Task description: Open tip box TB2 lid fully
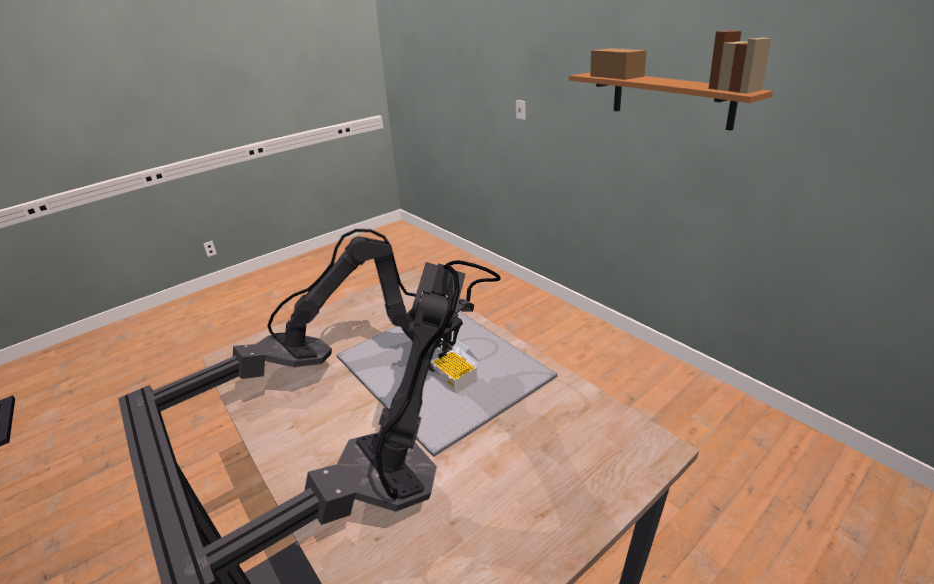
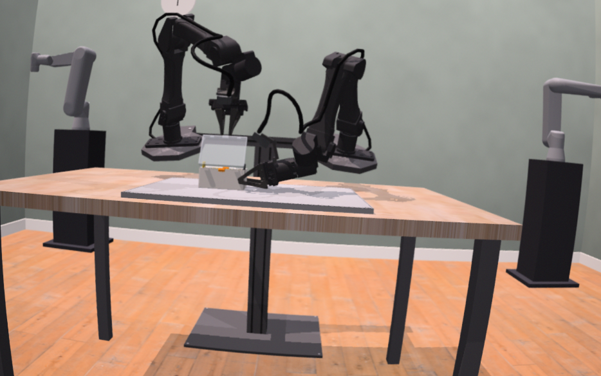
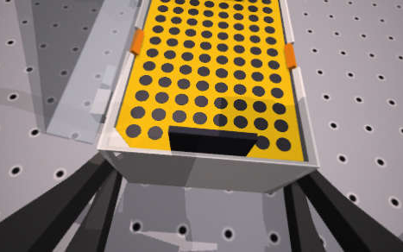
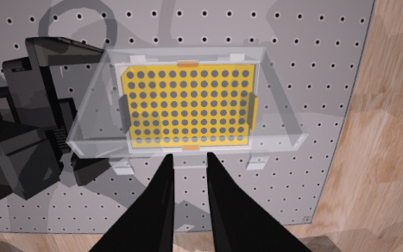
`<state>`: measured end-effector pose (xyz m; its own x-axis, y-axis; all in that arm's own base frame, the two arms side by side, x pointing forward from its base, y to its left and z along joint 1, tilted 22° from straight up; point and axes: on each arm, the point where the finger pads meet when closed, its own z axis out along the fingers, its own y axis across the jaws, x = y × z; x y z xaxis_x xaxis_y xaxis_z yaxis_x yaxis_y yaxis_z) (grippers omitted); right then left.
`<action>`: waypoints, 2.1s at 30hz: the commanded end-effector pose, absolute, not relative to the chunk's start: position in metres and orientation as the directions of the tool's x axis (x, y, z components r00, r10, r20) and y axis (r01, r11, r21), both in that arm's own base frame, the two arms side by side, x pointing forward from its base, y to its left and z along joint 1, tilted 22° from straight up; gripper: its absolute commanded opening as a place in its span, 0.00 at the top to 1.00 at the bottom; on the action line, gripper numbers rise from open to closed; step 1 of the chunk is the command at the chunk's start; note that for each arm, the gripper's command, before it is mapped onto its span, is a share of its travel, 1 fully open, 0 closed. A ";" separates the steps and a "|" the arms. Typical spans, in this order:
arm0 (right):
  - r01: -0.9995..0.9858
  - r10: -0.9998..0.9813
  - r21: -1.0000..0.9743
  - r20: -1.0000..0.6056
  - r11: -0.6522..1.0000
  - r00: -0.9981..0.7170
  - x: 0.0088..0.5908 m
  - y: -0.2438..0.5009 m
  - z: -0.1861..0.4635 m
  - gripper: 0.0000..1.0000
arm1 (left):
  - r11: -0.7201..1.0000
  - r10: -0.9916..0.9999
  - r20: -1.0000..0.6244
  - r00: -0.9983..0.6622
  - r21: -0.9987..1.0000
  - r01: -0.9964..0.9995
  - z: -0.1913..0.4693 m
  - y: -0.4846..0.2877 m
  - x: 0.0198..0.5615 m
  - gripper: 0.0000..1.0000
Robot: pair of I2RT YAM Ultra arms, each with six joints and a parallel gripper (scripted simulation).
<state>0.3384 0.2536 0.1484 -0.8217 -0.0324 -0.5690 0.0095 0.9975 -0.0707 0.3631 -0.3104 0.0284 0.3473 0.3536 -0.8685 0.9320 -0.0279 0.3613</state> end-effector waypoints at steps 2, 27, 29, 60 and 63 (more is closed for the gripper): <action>0.016 -0.019 -0.052 -0.601 0.998 -0.799 0.346 0.258 0.166 0.88 | -0.039 0.331 -0.867 0.372 0.381 0.924 0.038 -0.315 0.363 0.16; -0.006 -0.042 -0.065 -0.564 0.998 -0.825 0.372 0.267 0.182 0.88 | -0.039 0.331 -0.867 0.372 0.381 0.924 0.038 -0.315 0.363 0.16; -0.006 -0.042 -0.065 -0.564 0.998 -0.824 0.372 0.267 0.182 0.88 | -0.039 0.331 -0.867 0.372 0.381 0.924 0.038 -0.315 0.363 0.16; 0.011 -0.026 -0.060 -0.583 0.998 -0.812 0.350 0.261 0.219 0.62 | -0.039 0.331 -0.867 0.372 0.381 0.924 0.038 -0.315 0.363 0.16; 0.003 -0.034 -0.064 -0.571 0.998 -0.820 0.352 0.262 0.210 0.62 | -0.039 0.331 -0.867 0.372 0.381 0.924 0.038 -0.315 0.363 0.16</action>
